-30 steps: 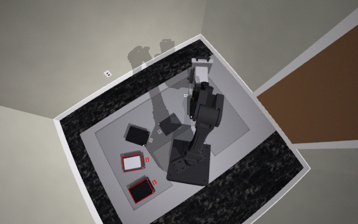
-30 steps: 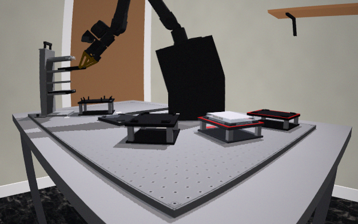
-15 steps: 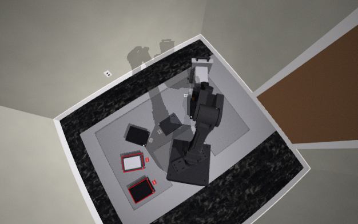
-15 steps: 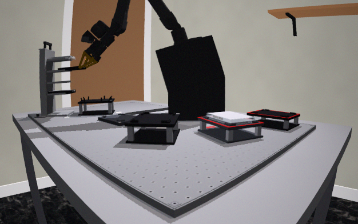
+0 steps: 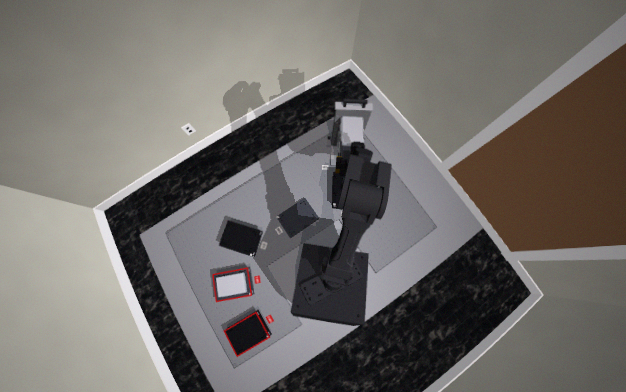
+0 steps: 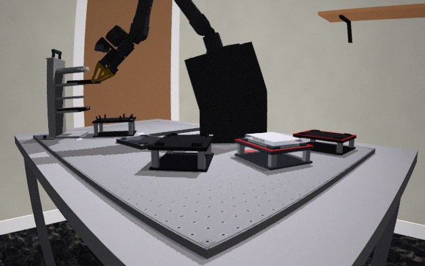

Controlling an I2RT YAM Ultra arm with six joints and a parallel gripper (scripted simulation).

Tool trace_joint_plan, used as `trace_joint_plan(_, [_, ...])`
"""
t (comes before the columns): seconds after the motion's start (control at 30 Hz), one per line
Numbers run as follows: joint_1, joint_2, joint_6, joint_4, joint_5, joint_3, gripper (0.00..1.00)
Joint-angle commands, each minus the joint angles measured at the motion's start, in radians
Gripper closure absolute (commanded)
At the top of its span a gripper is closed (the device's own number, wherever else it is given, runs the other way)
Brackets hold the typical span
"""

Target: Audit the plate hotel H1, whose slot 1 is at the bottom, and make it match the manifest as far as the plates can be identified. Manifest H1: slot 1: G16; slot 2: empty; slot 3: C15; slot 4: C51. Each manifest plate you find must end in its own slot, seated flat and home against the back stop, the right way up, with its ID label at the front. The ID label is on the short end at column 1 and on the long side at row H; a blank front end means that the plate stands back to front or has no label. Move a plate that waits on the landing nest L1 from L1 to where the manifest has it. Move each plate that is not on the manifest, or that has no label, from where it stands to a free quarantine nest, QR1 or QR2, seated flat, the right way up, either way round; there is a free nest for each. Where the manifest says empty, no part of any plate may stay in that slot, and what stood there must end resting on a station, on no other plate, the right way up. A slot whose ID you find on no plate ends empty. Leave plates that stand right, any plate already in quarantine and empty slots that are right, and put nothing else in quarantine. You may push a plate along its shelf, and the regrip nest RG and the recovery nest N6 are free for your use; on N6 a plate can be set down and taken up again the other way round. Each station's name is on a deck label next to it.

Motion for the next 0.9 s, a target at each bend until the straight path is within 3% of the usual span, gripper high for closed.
trace_joint_plan(0.0, [0.0,-0.002,0.001,0.003,0.001,0.013,0.14])
trace_joint_plan(0.87, [0.01,0.051,0.005,-0.003,0.009,0.073,0.14])
